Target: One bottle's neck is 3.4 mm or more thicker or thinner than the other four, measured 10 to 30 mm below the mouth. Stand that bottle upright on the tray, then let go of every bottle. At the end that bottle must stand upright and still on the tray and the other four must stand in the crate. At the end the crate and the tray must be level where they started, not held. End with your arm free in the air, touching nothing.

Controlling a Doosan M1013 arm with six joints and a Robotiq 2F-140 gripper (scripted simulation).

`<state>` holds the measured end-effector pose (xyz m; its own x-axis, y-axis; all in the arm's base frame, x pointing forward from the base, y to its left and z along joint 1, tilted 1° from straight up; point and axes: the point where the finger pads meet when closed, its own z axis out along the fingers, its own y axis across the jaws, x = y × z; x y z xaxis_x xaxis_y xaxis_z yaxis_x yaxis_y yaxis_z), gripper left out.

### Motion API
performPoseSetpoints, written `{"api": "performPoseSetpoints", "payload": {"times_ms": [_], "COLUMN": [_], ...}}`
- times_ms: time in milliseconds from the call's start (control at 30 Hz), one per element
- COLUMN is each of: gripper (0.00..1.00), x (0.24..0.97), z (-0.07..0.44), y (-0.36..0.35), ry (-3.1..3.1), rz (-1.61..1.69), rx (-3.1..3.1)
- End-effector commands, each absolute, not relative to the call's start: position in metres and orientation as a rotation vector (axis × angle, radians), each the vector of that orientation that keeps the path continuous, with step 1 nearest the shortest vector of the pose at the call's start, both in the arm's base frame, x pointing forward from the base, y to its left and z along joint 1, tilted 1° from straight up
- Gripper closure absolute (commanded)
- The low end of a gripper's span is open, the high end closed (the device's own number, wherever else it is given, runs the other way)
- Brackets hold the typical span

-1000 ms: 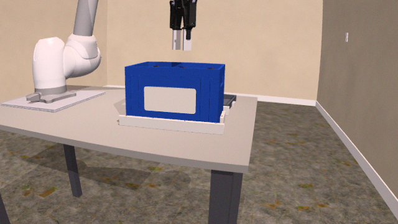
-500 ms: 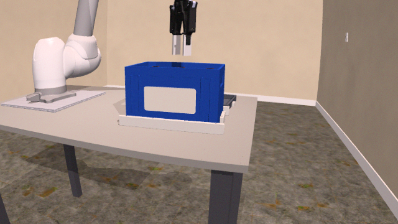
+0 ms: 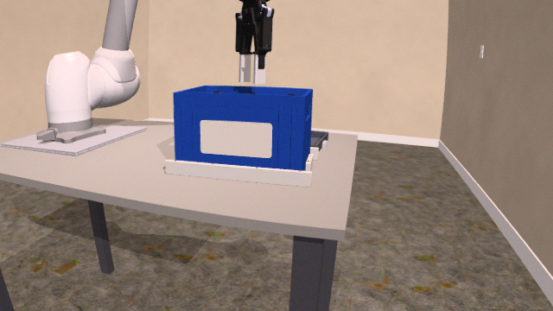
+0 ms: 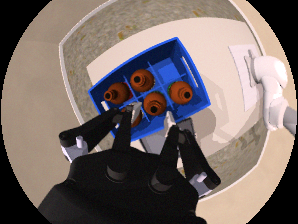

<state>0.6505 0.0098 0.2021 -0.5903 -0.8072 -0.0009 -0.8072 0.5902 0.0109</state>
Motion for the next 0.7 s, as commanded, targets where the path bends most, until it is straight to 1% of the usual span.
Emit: {"api": "performPoseSetpoints", "payload": {"times_ms": [0, 667], "gripper": [0.62, 0.62], "x": [0.6505, 0.6505], "z": [0.2006, 0.1981], "y": [0.0098, 0.0098], "ry": [-2.798, -2.798], "rz": [-0.016, -0.016], "rx": [1.42, 1.42]}}
